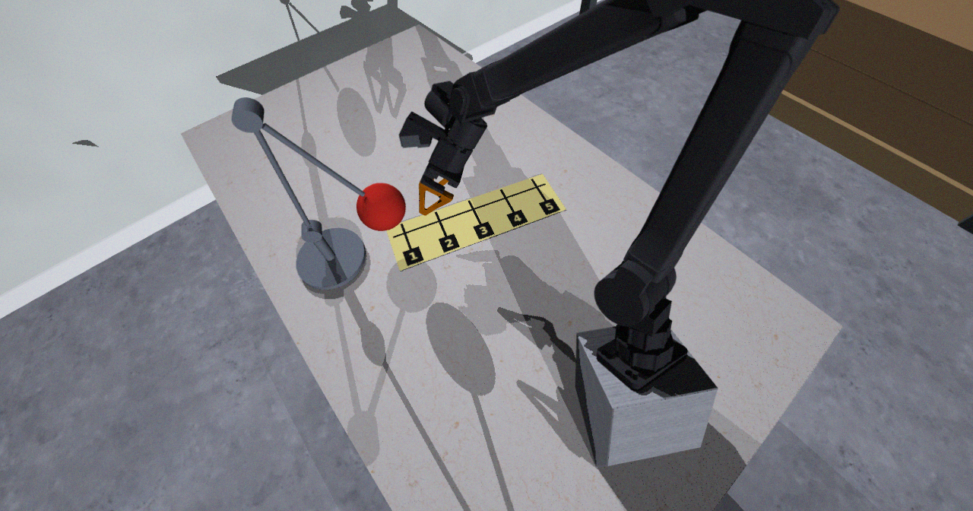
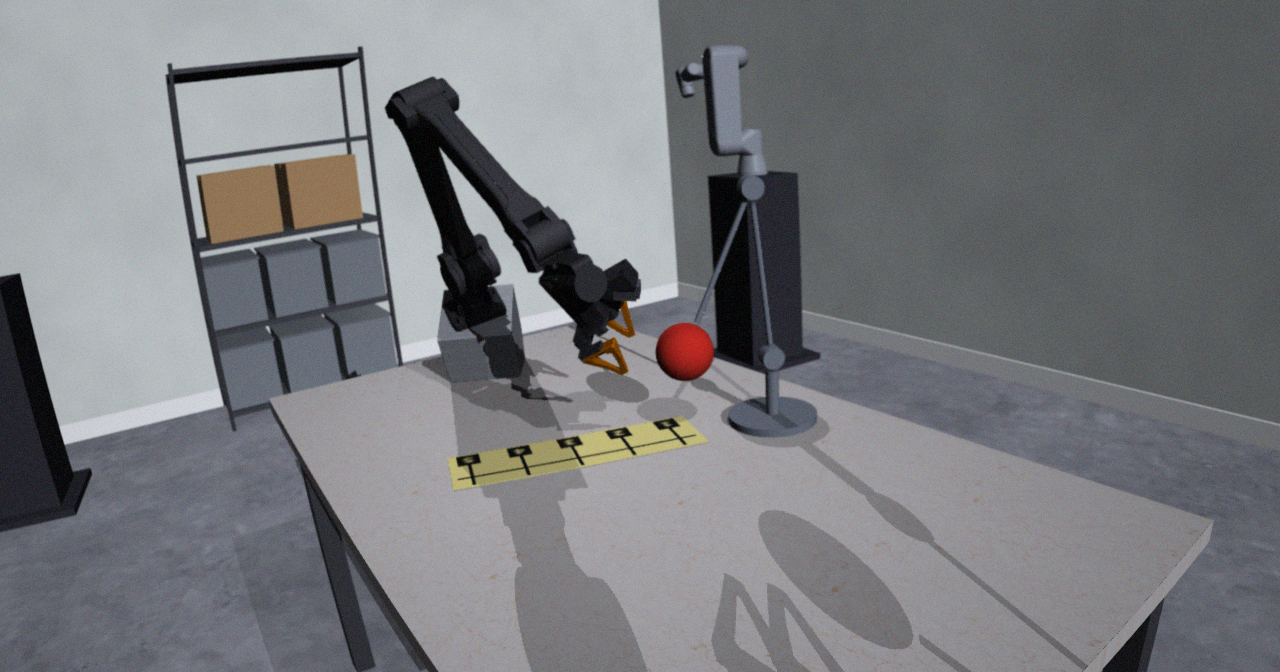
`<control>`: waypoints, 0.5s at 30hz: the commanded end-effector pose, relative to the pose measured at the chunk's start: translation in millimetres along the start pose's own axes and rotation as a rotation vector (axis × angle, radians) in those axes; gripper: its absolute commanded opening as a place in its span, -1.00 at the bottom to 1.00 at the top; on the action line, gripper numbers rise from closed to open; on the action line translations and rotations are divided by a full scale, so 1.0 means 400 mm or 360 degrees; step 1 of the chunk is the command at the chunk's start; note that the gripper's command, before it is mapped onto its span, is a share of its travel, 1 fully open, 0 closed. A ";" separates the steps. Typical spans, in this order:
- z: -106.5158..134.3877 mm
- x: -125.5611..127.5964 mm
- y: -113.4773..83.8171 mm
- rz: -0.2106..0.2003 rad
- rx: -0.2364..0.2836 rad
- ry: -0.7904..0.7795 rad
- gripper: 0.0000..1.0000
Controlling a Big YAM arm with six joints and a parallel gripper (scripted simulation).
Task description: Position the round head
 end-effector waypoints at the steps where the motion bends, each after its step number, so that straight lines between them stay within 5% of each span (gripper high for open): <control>1: -0.050 0.018 -0.055 0.0042 -0.0070 -0.0102 1.00; 15: -0.098 0.045 -0.096 0.0075 -0.0129 -0.0202 1.00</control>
Point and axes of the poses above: the point where the finger pads meet when closed, its own y axis out along the fingers, its own x axis across the jaws, z = x × y, the point moved 4 cm from there along -y, back along the fingers, and after that the axes turned 7 degrees about -y, right-handed, at the moved point
